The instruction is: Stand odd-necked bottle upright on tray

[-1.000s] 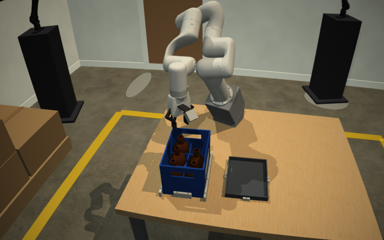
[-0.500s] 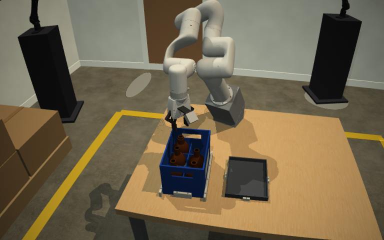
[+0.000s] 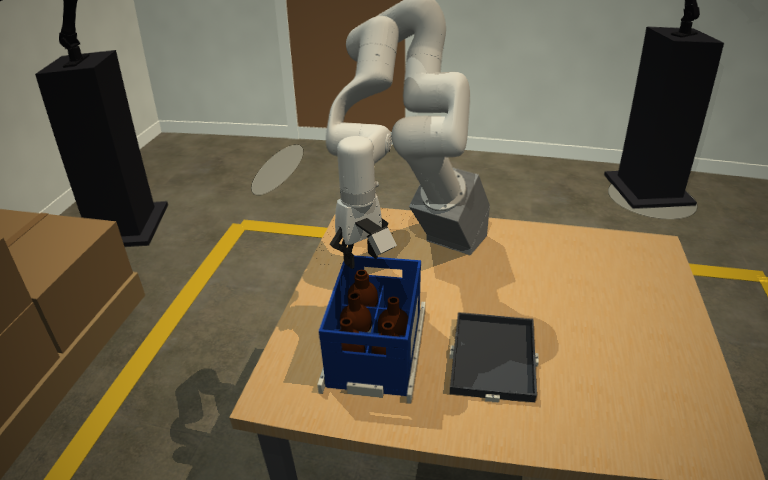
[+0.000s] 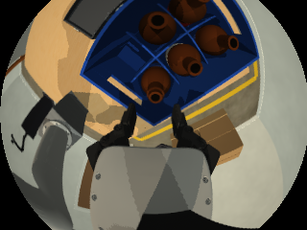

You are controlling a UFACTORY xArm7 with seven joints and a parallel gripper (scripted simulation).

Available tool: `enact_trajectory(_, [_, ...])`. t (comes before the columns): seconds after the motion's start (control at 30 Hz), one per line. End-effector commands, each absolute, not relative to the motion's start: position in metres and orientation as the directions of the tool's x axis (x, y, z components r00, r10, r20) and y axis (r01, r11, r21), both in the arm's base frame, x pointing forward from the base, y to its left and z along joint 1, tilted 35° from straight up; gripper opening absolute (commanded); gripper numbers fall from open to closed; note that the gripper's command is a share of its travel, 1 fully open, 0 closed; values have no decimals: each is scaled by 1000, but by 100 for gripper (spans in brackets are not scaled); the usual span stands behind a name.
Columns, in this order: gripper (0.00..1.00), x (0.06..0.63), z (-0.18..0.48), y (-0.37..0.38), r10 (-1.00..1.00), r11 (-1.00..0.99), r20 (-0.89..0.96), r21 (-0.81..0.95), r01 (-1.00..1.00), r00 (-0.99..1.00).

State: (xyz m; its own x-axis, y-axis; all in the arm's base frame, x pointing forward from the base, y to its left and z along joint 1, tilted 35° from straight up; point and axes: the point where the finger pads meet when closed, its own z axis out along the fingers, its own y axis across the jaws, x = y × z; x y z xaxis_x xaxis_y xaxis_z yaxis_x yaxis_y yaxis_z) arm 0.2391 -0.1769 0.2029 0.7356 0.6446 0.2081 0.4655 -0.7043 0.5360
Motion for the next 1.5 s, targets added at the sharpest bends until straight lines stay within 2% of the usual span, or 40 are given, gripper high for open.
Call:
enact_trajectory(0.0, [65, 242, 200, -179, 644, -704, 208, 538, 464, 736])
enact_trajectory(1.47, [65, 247, 191, -183, 644, -704, 208, 538, 464, 736])
